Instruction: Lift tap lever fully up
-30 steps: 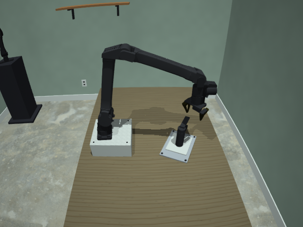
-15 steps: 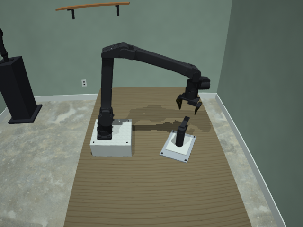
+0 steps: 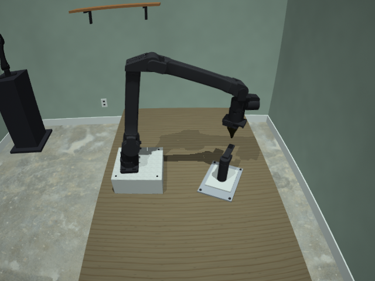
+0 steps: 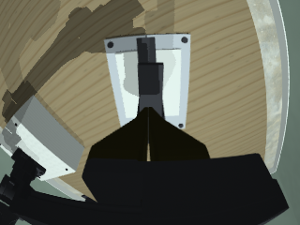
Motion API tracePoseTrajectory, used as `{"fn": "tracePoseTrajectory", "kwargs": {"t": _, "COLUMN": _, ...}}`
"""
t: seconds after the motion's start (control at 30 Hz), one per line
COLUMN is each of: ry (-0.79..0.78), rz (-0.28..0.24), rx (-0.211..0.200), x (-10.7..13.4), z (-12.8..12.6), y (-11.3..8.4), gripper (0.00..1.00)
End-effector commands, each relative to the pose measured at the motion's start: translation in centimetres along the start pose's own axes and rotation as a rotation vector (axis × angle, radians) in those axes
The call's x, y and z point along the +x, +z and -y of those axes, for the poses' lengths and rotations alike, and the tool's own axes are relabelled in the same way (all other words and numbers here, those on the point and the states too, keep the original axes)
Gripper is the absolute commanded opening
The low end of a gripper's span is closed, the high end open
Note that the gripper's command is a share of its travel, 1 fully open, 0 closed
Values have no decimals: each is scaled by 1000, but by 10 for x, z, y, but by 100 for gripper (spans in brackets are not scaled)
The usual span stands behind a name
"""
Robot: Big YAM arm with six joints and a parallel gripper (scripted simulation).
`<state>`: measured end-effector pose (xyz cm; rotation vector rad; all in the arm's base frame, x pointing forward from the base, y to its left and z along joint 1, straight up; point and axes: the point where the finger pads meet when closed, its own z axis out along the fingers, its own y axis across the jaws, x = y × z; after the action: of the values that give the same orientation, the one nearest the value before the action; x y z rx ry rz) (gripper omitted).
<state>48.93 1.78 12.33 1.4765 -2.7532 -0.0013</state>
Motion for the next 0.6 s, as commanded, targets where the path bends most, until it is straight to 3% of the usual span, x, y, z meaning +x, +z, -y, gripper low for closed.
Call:
{"fn": "tracePoseTrajectory", "kwargs": {"t": 0.0, "ry": -11, "rz": 43, "rx": 61, "x": -6, "z": 14, "y": -38, "gripper": 0}}
{"fn": "tracePoseTrajectory", "kwargs": {"t": 0.57, "ry": -21, "rz": 46, "rx": 65, "x": -11, "z": 13, "y": -40, "gripper": 0}}
